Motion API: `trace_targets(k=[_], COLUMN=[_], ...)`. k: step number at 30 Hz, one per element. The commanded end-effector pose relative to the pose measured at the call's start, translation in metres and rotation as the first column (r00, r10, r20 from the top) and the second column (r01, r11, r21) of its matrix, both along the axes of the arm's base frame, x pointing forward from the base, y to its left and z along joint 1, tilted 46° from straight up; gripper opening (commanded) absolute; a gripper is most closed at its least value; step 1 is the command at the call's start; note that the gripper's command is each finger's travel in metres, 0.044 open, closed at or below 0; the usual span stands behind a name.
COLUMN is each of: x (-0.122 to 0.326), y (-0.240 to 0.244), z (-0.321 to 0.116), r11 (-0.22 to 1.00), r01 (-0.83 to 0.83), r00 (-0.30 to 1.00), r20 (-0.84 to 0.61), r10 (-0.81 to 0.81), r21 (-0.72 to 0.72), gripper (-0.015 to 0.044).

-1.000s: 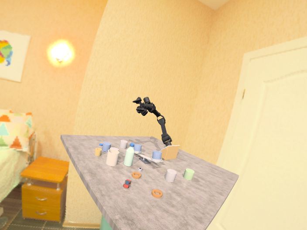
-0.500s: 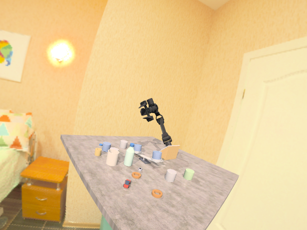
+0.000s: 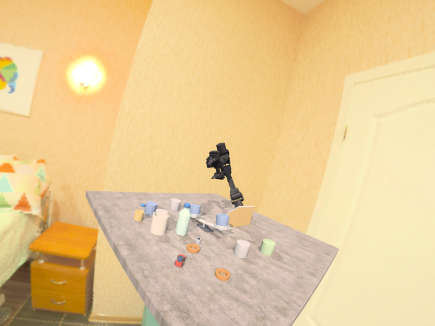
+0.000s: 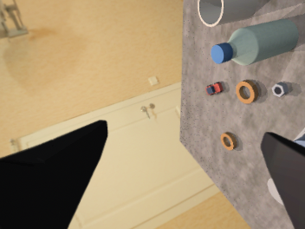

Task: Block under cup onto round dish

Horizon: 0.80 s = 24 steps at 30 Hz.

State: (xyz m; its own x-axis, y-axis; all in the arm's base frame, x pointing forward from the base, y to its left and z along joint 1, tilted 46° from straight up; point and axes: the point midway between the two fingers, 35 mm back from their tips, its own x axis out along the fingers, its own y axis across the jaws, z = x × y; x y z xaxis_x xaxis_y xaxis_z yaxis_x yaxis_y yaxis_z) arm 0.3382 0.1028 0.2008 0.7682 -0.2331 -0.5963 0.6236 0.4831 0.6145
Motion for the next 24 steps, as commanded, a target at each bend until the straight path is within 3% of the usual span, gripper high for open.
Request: trace_targets(k=[1,11,24], x=[-0.013,-0.043,-0.078], y=[0.005,0.009,0.005], z=[-0.021,-0.057,-0.085], r11=[0.992,0.922,0.743], r01=[-0.055,-0.205,-0.418], r00=[0.995,0.954,0.863], r20=[-0.089,-0.277,-0.485], r10=[0.045,0.113,0.144], r21=[-0.112,-0.329,-0.523], gripper=[0.044,0.044,0.044])
